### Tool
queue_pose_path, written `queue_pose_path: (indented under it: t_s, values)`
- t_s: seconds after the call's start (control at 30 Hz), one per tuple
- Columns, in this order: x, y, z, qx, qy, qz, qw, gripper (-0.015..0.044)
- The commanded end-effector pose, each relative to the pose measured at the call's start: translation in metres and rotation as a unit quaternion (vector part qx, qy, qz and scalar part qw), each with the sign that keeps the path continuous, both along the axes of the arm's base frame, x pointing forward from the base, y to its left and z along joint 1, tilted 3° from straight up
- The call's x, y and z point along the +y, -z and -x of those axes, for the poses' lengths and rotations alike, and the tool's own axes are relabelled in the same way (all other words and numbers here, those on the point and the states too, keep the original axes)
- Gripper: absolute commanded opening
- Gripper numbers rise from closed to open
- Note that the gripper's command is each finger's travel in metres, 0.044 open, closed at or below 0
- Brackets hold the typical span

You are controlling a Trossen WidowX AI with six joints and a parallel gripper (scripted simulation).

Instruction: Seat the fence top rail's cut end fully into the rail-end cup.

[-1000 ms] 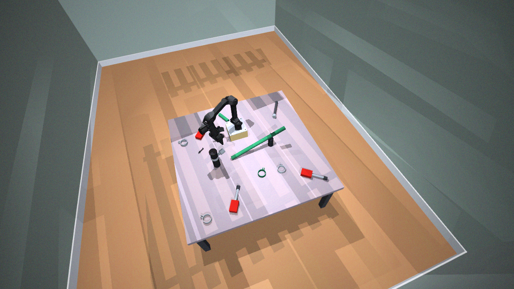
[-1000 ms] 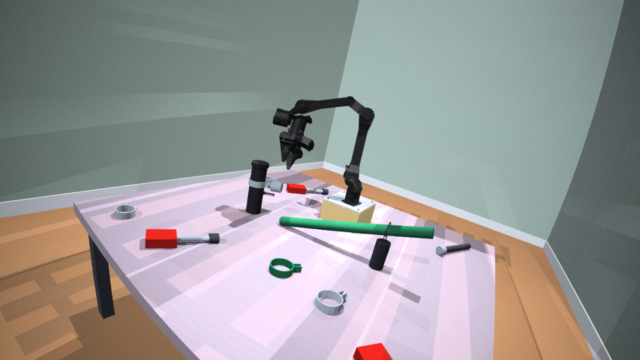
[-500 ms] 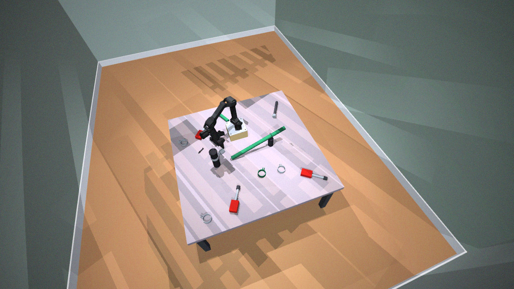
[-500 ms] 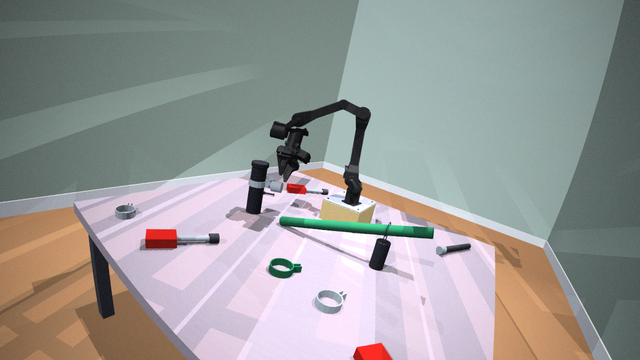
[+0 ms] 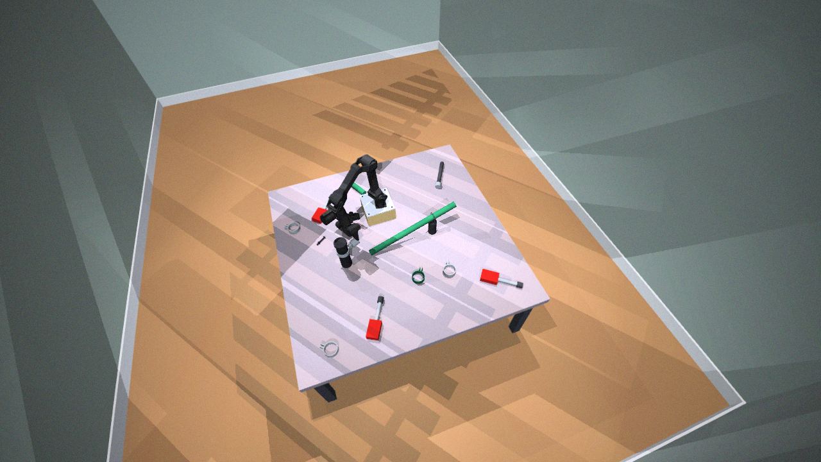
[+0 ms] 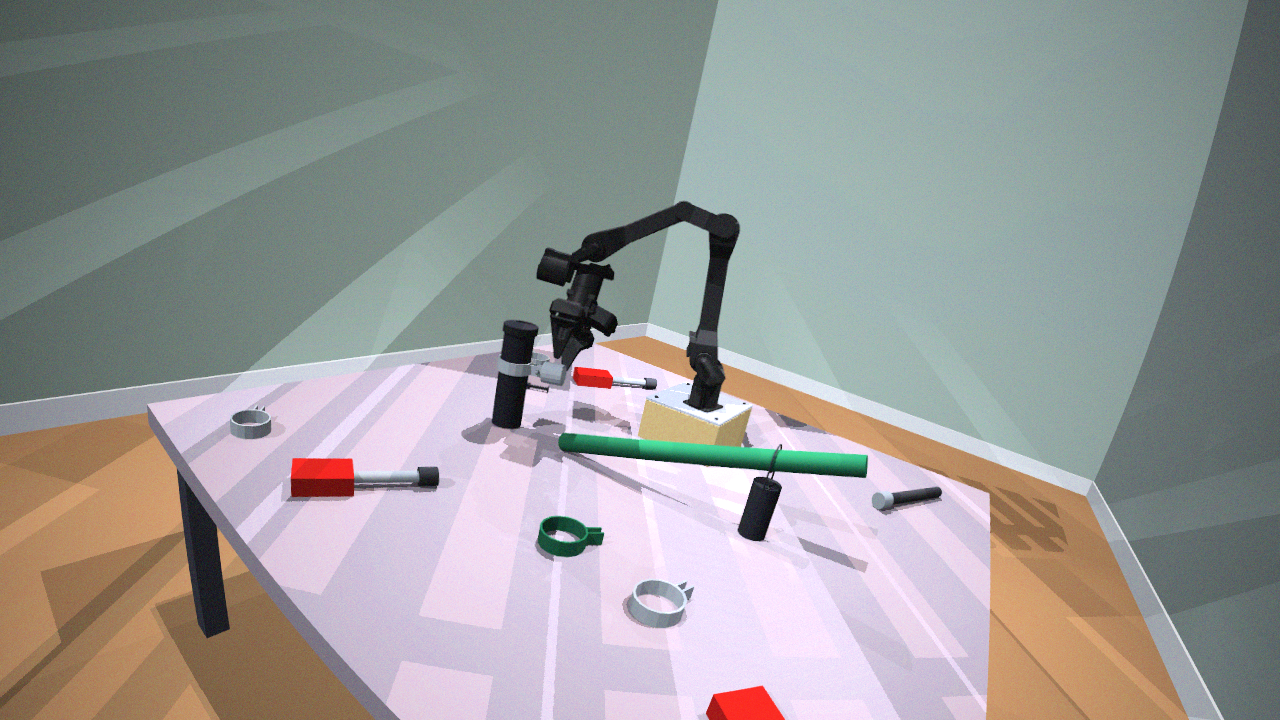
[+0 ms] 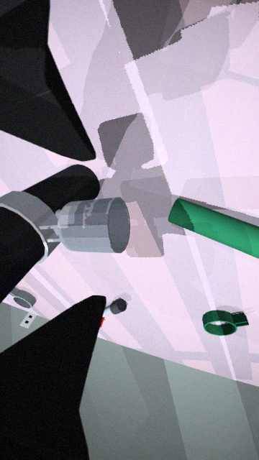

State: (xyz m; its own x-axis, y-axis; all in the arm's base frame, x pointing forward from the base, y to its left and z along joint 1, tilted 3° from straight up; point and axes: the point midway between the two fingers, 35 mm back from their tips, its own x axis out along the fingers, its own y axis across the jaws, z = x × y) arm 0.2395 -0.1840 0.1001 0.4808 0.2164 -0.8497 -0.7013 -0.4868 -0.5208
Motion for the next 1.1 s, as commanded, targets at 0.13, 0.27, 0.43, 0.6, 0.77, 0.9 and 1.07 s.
queue_pose_path:
  t_s: [0.13,0.27,0.43,0.6,0.77,0.9,1.07]
  values:
    - [0.004,0.014,-0.006,0.003,0.002,-0.004,1.000,0.0440]
    - [0.005,0.019,-0.009,0.003,0.002,-0.004,1.000,0.0440]
    - [0.007,0.026,-0.013,0.002,0.002,-0.004,1.000,0.0440]
    - [0.010,0.033,-0.017,0.002,0.002,-0.004,1.000,0.0440]
    - [0.012,0.040,-0.020,0.002,0.002,-0.005,1.000,0.0440]
    - [0.014,0.045,-0.023,0.001,0.002,-0.005,1.000,0.0440]
    - [0.016,0.049,-0.025,0.001,0.002,-0.005,1.000,0.0414]
